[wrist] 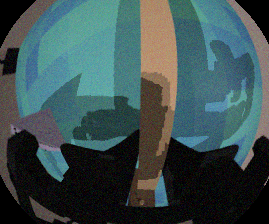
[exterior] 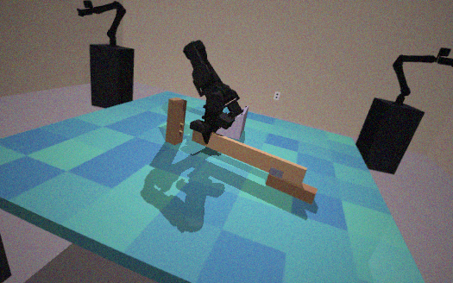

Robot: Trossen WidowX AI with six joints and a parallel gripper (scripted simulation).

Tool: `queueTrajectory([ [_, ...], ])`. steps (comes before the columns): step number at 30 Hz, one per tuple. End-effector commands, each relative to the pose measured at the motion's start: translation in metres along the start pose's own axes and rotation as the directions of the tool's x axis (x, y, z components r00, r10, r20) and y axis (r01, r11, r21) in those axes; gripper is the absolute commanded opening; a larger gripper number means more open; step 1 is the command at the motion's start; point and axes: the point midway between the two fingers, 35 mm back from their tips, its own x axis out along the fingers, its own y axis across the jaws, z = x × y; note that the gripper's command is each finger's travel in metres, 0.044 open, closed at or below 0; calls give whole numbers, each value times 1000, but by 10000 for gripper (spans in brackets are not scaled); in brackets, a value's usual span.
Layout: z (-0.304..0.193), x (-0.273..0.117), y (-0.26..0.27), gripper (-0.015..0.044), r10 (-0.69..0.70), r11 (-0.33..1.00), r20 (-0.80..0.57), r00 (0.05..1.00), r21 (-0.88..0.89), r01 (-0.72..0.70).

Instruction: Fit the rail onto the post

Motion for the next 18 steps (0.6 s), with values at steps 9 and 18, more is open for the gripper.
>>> queueTrajectory([
  [9, 3, -3, -1, 0, -4, 1000, 2, 1000, 0, 4],
  [18, 3, -2, -1, 0, -4, 1000, 2, 1000, 0, 4],
])
